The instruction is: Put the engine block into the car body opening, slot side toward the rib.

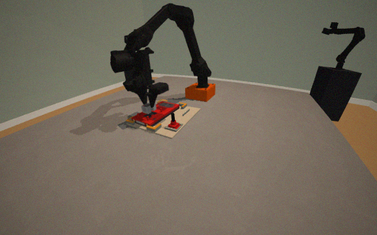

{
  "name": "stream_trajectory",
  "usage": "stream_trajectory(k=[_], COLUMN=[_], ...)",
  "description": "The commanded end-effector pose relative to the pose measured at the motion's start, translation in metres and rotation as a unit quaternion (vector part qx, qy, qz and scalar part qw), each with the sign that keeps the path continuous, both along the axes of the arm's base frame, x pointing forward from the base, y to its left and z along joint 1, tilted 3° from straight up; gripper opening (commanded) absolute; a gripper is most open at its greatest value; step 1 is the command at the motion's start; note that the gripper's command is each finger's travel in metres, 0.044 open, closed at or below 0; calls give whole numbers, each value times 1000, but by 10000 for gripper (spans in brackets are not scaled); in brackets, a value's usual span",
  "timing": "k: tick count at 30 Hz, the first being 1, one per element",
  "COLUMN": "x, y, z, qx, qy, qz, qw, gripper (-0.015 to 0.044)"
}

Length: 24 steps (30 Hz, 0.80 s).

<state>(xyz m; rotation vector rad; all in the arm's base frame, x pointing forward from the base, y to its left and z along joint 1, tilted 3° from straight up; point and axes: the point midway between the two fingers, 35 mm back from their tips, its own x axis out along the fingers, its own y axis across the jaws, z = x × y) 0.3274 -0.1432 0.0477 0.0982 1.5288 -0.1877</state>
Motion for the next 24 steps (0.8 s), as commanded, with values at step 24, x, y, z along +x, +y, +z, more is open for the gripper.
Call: stream_trajectory(k=[24], x=[0], y=[0], z=[-6], qx=[1], qy=[0], qz=[-3], qw=[1000], gripper=[158])
